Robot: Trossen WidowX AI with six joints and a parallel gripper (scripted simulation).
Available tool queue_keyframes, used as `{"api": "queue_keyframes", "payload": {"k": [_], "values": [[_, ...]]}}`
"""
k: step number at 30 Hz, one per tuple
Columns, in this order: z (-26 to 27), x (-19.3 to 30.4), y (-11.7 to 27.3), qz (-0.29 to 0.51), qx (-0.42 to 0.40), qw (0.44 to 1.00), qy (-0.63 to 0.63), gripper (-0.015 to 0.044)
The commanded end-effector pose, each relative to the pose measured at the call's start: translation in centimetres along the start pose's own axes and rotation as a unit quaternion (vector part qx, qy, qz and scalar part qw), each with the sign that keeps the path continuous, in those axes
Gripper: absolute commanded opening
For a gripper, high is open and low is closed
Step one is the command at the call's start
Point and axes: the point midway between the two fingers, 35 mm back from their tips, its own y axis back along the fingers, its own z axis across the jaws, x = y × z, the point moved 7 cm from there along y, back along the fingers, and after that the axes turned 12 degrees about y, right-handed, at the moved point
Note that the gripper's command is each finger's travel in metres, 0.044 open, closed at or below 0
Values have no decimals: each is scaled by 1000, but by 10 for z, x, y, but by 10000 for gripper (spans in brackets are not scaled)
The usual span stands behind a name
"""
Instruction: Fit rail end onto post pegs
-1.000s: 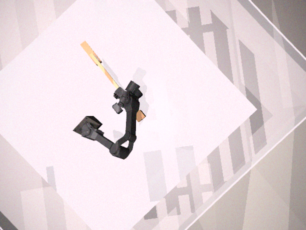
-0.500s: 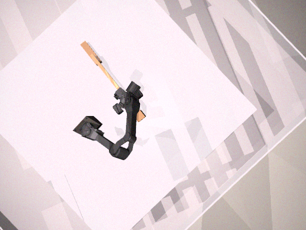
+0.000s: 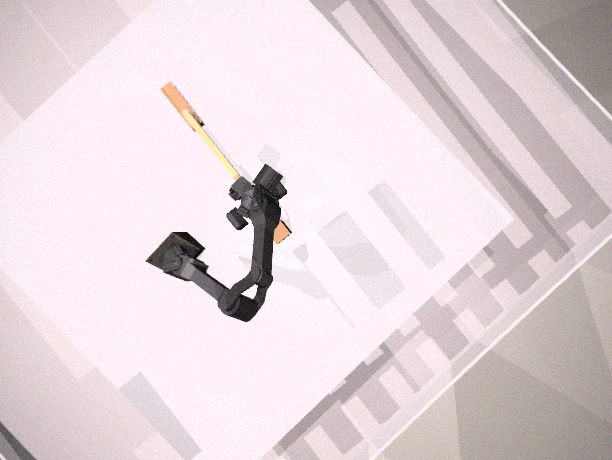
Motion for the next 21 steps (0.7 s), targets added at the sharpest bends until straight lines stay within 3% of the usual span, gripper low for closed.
{"api": "queue_keyframes", "payload": {"k": [1, 16, 21], "values": [[0, 0, 0, 0, 0, 1000, 0, 26], [0, 0, 0, 0, 0, 1000, 0, 420], [0, 0, 0, 0, 0, 1000, 0, 440]]}}
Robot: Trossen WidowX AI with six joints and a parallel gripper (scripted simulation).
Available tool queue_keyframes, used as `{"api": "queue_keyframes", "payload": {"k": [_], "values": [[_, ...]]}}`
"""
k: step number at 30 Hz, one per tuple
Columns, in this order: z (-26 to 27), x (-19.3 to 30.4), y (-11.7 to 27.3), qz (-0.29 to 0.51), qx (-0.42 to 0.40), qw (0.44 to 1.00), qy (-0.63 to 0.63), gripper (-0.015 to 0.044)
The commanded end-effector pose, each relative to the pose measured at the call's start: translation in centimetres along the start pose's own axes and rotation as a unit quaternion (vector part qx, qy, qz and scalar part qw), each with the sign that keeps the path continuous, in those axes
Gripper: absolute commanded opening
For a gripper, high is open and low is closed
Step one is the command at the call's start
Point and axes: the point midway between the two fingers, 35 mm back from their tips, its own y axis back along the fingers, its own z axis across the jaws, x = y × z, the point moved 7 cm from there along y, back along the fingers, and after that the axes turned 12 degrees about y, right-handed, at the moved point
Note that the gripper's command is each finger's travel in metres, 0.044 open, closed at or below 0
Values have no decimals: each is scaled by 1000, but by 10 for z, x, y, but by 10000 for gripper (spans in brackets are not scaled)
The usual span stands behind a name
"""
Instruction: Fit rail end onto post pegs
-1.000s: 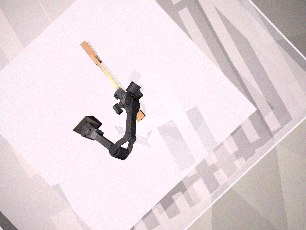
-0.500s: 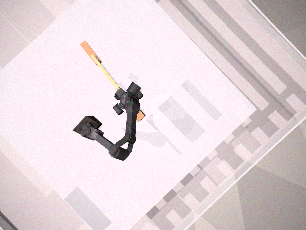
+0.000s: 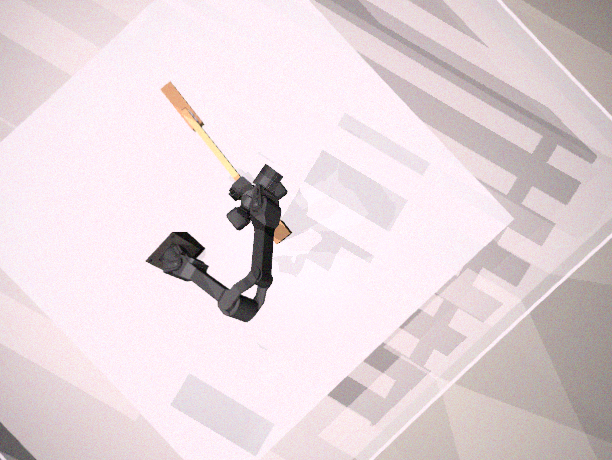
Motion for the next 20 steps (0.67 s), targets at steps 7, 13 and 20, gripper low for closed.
{"api": "queue_keyframes", "payload": {"k": [7, 13, 20], "values": [[-6, -30, 30, 0, 2, 1000, 1, 440], [-6, -30, 30, 0, 2, 1000, 1, 440], [-6, -30, 30, 0, 2, 1000, 1, 440]]}}
